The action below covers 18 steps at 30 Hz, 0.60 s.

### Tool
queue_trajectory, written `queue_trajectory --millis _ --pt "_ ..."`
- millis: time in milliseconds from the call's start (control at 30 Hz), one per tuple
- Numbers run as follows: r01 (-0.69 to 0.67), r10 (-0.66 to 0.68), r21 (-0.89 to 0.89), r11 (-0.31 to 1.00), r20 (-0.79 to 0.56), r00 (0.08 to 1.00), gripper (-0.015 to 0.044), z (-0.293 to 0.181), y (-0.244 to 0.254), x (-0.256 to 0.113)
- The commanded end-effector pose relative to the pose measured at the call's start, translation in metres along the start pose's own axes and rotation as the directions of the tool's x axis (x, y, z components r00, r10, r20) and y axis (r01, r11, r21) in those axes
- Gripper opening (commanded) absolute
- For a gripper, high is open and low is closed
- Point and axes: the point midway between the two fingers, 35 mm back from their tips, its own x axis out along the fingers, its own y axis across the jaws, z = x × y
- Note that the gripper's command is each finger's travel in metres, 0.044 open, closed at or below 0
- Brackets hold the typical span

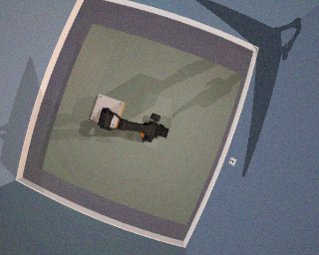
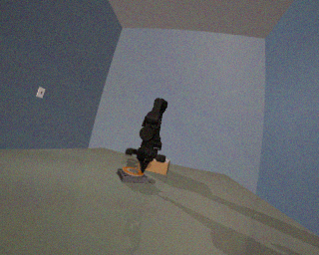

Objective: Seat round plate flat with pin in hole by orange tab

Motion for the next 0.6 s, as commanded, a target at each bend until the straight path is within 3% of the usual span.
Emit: queue_trajectory --millis 0,567 --pt "0.001 -0.001 -0.003 1.000 0.018 1.000 0.0000 0.010 -0.002 -0.001" --pt "0.002 -0.002 -0.003 1.000 0.020 1.000 0.0000 0.025 -0.016 -0.002"
